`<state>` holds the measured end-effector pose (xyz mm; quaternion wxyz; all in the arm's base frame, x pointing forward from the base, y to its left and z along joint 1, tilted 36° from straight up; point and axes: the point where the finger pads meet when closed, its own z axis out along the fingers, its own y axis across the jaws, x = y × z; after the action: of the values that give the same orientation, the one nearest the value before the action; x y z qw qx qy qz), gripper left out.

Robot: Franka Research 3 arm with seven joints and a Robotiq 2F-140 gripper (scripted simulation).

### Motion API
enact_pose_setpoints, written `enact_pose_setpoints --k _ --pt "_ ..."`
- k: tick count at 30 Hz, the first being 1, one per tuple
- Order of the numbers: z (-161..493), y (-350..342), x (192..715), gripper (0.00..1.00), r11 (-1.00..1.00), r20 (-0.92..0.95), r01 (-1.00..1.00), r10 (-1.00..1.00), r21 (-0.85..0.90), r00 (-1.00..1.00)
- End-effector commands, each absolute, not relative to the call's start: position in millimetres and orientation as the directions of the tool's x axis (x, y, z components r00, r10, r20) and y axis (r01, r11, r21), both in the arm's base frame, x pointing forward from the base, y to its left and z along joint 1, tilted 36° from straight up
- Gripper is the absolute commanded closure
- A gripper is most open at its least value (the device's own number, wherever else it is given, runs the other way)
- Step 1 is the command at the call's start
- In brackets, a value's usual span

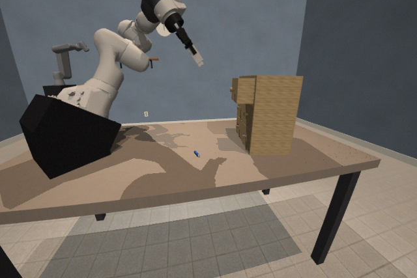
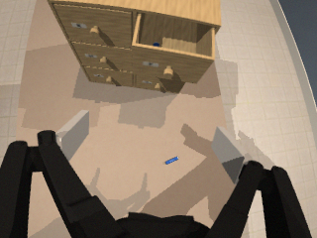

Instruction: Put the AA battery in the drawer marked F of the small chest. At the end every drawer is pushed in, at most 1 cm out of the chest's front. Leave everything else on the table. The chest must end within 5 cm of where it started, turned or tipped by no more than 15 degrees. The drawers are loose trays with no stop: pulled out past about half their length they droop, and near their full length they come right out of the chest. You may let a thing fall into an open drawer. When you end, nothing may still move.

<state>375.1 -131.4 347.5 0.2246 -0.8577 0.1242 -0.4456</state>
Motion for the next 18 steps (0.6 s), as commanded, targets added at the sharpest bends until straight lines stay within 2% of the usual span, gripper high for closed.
enact_pose_setpoints --k 1,18 --pt "348 -132 374 0.0 -0.865 0.693 -0.015 -0.412 -0.502 0.591" --pt "369 -143 365 0.0 -0.865 0.45 -0.015 -0.276 -0.502 0.849"
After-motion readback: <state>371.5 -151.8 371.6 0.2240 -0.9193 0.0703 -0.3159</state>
